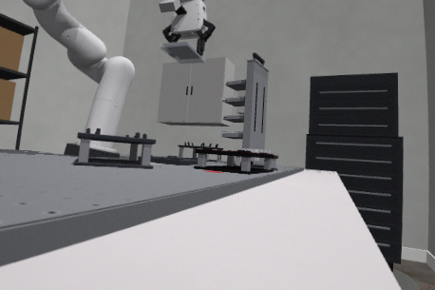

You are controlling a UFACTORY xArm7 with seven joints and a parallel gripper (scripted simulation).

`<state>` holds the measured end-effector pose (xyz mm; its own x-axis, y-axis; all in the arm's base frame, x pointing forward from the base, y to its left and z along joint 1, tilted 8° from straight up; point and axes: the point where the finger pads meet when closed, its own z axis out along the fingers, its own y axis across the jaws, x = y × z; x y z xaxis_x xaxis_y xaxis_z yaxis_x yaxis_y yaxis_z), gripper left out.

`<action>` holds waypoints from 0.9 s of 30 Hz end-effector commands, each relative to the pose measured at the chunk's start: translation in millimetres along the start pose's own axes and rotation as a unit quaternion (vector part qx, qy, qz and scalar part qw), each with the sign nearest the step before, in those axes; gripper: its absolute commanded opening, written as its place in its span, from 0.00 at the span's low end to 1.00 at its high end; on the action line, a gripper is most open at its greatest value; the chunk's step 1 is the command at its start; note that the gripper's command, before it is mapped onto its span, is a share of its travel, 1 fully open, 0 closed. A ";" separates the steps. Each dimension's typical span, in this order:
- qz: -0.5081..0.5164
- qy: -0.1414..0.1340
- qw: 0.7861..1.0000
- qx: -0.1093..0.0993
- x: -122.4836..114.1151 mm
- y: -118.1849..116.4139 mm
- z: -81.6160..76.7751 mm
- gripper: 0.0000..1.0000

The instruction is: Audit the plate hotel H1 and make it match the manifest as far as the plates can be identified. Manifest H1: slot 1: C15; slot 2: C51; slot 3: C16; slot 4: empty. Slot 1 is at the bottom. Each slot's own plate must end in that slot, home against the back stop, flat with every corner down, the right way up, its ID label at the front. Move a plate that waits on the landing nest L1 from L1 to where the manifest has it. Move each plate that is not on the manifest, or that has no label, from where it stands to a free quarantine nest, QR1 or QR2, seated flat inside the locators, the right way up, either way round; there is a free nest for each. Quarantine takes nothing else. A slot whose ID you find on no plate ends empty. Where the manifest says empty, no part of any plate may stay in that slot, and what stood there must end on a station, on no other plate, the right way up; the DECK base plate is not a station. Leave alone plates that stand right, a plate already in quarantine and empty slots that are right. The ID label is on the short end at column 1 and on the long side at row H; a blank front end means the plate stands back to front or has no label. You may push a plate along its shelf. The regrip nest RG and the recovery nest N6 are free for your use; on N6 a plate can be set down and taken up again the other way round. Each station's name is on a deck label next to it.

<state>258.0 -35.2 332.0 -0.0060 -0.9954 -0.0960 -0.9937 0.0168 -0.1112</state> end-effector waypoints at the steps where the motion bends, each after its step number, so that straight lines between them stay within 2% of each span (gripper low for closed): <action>1: 0.000 0.000 1.000 0.002 0.0 -0.6 5.7 0.00; 27: 0.000 0.000 1.000 0.002 0.1 -0.7 42.4 0.00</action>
<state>262.4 -31.5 294.1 -0.0062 -0.9954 -0.0961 -0.9936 0.0170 -0.1116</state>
